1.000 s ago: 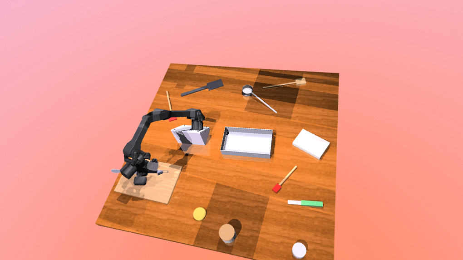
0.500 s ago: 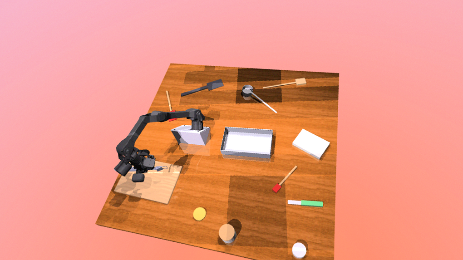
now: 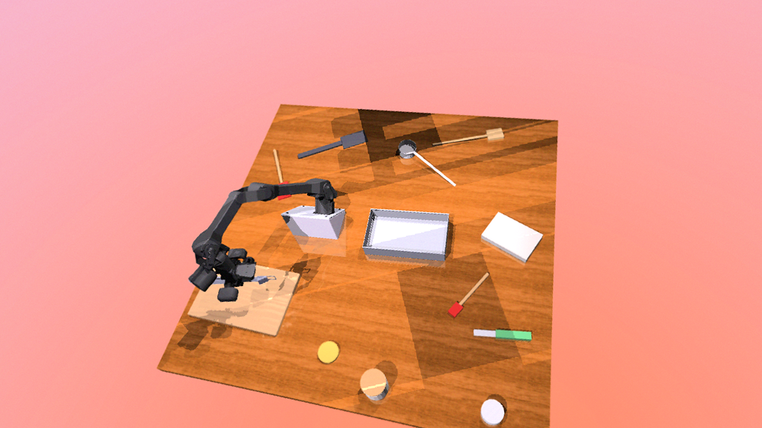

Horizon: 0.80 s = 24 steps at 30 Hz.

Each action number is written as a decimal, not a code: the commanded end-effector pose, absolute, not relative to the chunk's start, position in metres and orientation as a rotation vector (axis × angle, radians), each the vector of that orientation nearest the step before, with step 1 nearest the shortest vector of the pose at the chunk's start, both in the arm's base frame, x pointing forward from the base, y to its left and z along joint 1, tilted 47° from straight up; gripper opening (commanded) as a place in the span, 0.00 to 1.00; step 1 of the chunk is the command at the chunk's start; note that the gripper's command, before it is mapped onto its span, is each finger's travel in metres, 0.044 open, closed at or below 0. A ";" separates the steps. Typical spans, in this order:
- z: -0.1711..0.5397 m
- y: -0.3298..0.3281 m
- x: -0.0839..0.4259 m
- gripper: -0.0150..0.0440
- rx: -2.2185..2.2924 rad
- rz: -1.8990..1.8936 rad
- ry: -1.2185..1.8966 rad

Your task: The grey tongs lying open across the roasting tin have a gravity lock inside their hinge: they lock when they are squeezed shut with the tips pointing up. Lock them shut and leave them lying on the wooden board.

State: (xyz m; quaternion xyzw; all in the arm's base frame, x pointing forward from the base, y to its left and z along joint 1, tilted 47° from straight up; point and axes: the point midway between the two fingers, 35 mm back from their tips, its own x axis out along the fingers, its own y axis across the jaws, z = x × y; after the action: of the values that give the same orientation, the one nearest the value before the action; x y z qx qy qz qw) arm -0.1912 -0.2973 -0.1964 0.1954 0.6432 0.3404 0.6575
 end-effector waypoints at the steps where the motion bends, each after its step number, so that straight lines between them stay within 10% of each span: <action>1: -0.201 -0.292 -0.192 0.00 0.442 0.780 1.455; 24: -0.228 -0.266 -0.195 0.00 0.442 0.781 1.455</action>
State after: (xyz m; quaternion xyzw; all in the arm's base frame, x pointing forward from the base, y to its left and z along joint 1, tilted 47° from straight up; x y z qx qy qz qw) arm -0.1948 -0.2705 -0.2248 0.1952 0.6428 0.3410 0.6576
